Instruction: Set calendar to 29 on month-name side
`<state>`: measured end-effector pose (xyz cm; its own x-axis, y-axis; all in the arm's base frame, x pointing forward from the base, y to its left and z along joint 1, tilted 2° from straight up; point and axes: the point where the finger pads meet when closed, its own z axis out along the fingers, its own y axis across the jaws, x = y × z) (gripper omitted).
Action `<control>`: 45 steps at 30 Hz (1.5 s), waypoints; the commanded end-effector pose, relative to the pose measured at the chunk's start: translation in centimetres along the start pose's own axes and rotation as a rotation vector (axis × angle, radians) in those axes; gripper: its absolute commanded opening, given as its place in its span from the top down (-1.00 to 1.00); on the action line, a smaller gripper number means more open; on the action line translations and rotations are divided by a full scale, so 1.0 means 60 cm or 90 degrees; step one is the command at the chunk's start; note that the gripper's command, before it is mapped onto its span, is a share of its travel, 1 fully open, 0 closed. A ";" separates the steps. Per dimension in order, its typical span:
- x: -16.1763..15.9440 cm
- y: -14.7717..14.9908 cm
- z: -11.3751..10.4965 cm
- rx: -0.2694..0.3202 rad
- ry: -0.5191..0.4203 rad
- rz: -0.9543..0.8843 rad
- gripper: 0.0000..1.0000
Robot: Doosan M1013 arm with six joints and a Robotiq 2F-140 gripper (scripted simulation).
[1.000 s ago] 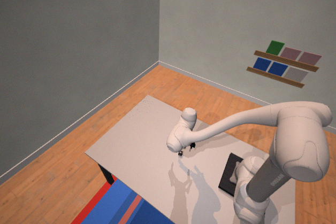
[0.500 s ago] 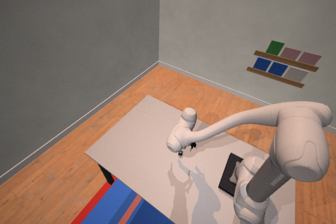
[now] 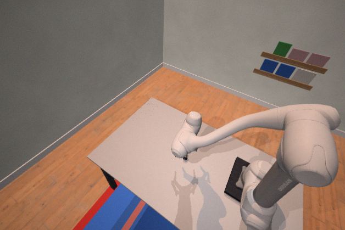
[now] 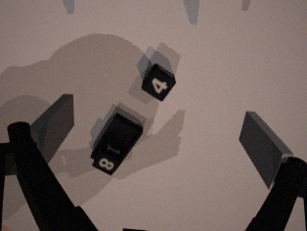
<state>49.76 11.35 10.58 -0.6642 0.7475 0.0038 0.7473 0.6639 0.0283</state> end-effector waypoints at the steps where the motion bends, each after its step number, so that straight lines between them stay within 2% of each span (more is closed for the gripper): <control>1: 0.000 0.000 0.001 -0.005 0.007 -0.052 -1.00; 3: 0.000 0.000 0.002 -0.005 0.007 -0.145 -1.00; 15: 0.000 0.000 0.007 -0.007 0.006 -0.425 -1.00; 18: 0.000 0.000 0.007 -0.007 0.006 -0.438 -1.00; 20: 0.000 0.000 0.009 -0.007 0.005 -0.529 -1.00; 25: 0.000 0.001 0.011 -0.008 0.004 -0.641 -1.00; 31: 0.000 0.001 0.012 -0.008 0.004 -0.685 -1.00; 32: 0.000 0.001 0.012 -0.008 0.004 -0.685 0.30; 45: 0.000 0.001 0.012 -0.008 0.004 -0.685 0.30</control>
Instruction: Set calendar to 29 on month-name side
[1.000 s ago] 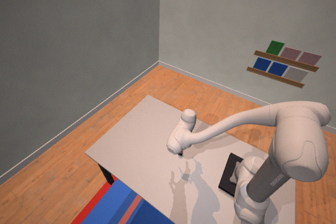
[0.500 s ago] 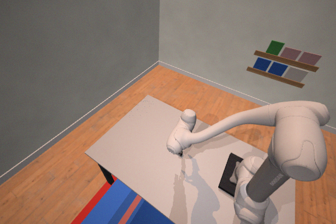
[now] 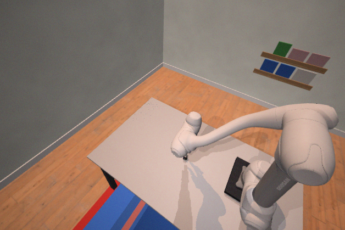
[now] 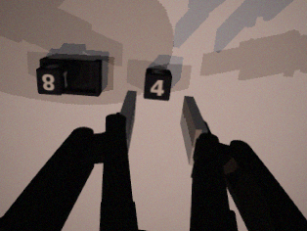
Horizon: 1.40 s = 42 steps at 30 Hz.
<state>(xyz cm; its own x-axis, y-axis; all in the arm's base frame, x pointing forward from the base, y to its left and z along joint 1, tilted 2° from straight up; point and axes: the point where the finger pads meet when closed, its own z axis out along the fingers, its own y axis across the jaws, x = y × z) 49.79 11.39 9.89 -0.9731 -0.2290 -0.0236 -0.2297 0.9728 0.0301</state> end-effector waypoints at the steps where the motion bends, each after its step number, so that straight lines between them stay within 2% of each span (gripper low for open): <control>1: 0.000 0.000 0.000 0.000 0.000 0.000 0.30; 28: 0.000 0.000 0.001 0.000 0.000 0.000 0.30; 42: 0.000 0.000 0.015 0.000 0.000 0.000 0.30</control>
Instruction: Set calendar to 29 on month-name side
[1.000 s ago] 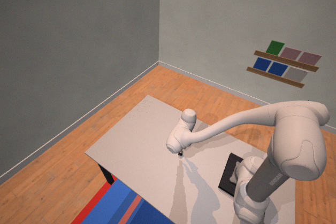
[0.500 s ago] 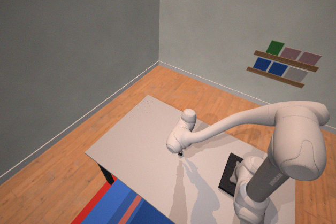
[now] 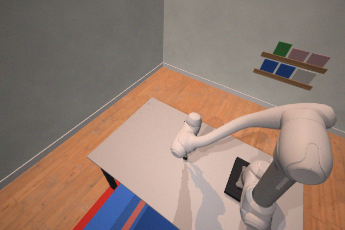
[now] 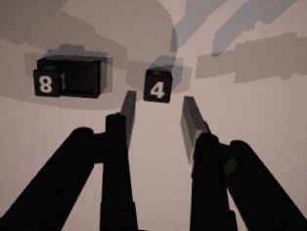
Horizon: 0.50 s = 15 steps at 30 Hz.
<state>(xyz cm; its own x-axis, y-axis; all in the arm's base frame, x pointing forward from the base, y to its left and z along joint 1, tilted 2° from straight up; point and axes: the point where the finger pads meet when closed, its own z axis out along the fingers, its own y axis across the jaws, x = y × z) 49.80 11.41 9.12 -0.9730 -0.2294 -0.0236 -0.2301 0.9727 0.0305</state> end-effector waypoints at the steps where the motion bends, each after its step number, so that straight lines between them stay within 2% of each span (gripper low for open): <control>1: 0.000 0.000 0.004 0.000 0.000 0.000 0.30; 15: 0.000 -0.001 0.037 0.000 0.000 0.000 0.30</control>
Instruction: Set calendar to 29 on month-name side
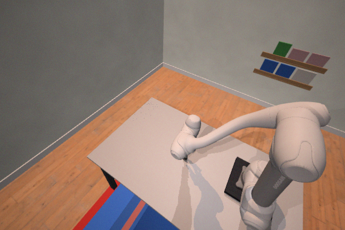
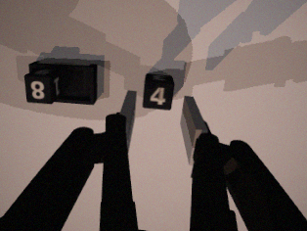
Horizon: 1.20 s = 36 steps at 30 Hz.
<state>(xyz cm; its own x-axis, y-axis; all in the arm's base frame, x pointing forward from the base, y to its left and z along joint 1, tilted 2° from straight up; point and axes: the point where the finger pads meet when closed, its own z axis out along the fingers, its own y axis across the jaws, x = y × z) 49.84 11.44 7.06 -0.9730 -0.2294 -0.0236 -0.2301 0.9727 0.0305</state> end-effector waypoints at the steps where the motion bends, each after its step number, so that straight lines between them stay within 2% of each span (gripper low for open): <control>1: 0.000 0.000 0.003 0.000 0.000 0.000 0.30; 16: 0.000 0.000 0.034 0.000 0.000 0.000 0.30; 36: 0.000 -0.001 0.040 0.000 0.000 0.000 0.30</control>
<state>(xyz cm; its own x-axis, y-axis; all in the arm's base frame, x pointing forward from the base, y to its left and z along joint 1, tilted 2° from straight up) 49.88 11.49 4.68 -0.9730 -0.2294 -0.0236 -0.2301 0.9727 0.0305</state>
